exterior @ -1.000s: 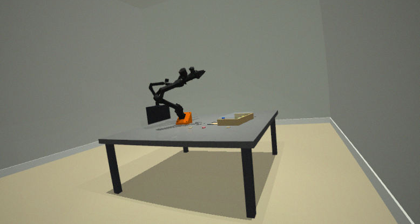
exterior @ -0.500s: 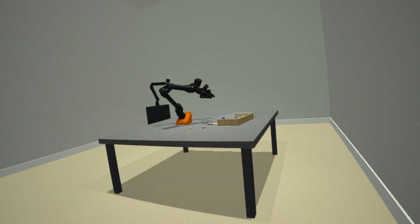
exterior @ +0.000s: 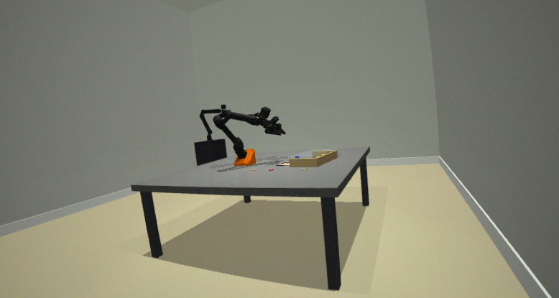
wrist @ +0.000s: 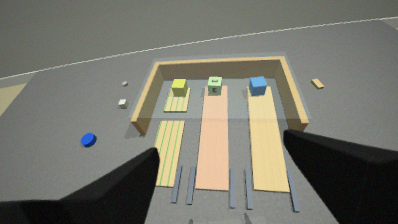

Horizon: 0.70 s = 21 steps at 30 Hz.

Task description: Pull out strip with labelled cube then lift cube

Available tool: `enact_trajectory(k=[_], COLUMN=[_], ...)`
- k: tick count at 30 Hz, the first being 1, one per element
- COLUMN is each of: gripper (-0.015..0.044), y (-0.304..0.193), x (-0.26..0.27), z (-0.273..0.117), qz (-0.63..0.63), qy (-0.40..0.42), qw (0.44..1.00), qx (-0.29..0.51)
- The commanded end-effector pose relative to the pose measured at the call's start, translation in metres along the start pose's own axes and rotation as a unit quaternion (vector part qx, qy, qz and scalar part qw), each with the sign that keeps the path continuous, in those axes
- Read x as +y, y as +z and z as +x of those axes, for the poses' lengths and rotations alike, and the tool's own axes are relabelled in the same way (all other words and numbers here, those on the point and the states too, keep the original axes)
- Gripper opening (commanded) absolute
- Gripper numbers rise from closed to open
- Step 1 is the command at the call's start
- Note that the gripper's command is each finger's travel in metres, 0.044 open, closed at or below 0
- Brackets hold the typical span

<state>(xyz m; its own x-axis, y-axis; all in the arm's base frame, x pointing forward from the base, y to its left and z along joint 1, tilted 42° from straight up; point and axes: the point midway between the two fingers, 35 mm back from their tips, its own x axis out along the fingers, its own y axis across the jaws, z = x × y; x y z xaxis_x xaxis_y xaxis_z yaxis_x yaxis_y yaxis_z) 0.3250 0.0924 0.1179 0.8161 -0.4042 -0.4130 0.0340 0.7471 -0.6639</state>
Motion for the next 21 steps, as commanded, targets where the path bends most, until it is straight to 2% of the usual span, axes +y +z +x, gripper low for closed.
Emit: enact_trajectory(k=[1,3,6,18,21], gripper=[0.0400,0.0400,0.0321,0.0006,0.0000], y=[-0.002,-0.002,0.001,-0.006,-0.015], x=[-0.001,-0.001,0.002,0.015,0.015], z=[0.001,0.001,0.010,0.085,0.101], qz=[0.001,0.001,0.003,0.037,0.051], qy=[-0.003,-0.003,0.000,0.002,-0.008], qw=[1.000,1.000,1.000,0.964,0.945], qx=[0.003,0.003,0.028,0.262,0.324])
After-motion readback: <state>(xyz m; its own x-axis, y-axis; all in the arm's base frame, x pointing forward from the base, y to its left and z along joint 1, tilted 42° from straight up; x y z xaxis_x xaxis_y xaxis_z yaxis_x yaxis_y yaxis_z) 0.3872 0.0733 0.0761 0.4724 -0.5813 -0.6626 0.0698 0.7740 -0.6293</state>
